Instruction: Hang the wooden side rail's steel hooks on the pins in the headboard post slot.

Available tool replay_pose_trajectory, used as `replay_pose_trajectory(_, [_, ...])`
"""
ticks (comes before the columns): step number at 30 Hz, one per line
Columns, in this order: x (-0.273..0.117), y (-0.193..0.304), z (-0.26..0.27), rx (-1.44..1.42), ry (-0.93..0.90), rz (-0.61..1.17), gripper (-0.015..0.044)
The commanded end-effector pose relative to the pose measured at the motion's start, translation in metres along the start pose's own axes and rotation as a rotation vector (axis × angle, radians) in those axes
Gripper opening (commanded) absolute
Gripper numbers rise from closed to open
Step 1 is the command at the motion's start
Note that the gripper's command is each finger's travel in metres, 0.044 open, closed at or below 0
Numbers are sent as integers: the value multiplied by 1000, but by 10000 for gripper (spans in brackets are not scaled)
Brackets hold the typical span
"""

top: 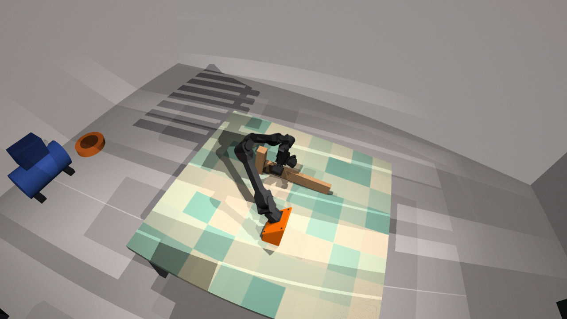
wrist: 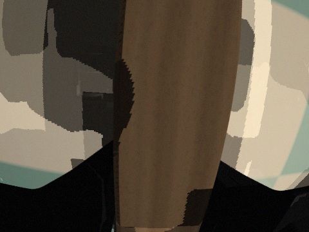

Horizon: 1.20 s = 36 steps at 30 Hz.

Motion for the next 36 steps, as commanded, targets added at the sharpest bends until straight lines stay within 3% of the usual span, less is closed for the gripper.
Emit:
replay_pose_trajectory(1, [-2, 1, 1, -3, -9, -1, 0])
replay_pose_trajectory(36, [4, 1, 1, -3, -9, -1, 0])
Point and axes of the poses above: the point midway between the two fingers, 35 mm back from their tips, its own x axis out along the fingers, its own z axis across the jaws, y = z × x, the point moved 10 cm from there along -x, back along the fingers, and after that the axes turned 14 degrees about -x, right-handed, at the moved point
